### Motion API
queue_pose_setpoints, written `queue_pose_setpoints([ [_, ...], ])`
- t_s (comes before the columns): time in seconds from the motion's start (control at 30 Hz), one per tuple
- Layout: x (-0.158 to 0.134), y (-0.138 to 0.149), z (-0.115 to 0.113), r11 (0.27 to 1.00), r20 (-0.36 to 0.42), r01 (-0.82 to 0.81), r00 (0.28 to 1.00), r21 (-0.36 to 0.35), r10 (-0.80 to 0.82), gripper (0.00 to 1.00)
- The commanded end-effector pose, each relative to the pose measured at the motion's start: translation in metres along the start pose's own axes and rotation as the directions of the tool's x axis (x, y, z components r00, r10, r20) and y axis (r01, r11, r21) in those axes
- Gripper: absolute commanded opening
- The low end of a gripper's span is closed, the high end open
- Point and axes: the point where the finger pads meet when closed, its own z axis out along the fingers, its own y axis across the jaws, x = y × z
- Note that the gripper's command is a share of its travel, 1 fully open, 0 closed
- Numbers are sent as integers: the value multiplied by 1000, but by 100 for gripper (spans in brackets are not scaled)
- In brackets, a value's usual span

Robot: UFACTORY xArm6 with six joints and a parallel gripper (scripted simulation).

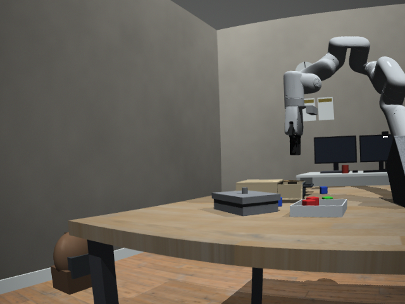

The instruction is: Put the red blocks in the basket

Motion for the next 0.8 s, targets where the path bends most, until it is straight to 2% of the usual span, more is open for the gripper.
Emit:
queue_pose_setpoints([
  [0.0,-4,1,-1,989,-34,145,989,-19,-145,24],
  [0.27,-4,1,-1,989,-34,145,989,-19,-146,24],
  [0.3,-4,1,-1,989,-34,145,989,-19,-146,57],
  [0.77,-4,1,-1,989,-34,145,989,-19,-146,57],
])
